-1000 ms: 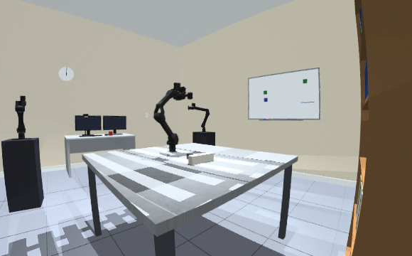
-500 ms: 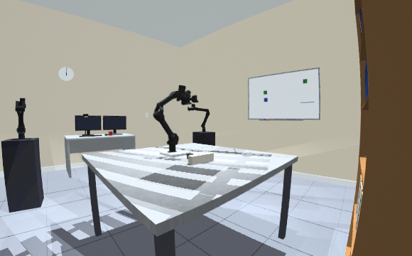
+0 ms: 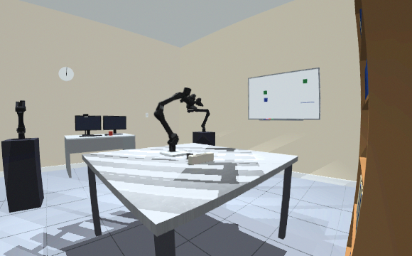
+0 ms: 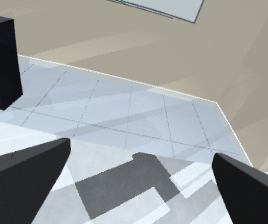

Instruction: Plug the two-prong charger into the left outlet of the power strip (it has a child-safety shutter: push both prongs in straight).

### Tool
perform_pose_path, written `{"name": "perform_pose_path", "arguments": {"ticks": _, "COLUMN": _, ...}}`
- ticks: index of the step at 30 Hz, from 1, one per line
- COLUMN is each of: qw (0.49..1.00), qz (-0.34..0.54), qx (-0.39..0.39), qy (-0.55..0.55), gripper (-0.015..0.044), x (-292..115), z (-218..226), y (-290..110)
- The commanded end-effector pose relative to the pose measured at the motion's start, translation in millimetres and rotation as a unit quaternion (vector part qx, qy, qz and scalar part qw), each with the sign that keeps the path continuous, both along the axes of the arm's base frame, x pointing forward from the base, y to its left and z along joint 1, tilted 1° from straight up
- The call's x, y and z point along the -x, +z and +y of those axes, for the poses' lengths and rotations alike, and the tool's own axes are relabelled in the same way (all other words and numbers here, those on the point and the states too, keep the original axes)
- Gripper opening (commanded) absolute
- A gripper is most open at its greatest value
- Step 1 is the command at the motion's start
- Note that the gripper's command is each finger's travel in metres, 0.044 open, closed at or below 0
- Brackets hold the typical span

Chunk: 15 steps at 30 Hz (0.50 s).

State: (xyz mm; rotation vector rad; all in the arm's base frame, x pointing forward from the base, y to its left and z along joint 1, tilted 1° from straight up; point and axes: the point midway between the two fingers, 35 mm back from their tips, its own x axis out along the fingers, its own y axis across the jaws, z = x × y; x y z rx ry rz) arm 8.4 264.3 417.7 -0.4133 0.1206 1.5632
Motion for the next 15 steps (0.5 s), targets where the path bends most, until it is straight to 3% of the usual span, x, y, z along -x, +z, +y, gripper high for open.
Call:
{"name": "perform_pose_path", "arguments": {"ticks": 1, "qw": 1.000, "qz": -0.013, "qx": 0.022, "qy": -0.017, "gripper": 0.0440, "x": -13, "z": 6, "y": -12}}
{"name": "perform_pose_path", "arguments": {"ticks": 15, "qw": 0.990, "qz": -0.045, "qx": 0.099, "qy": -0.087, "gripper": 0.0440, "x": -66, "z": 15, "y": -54}}
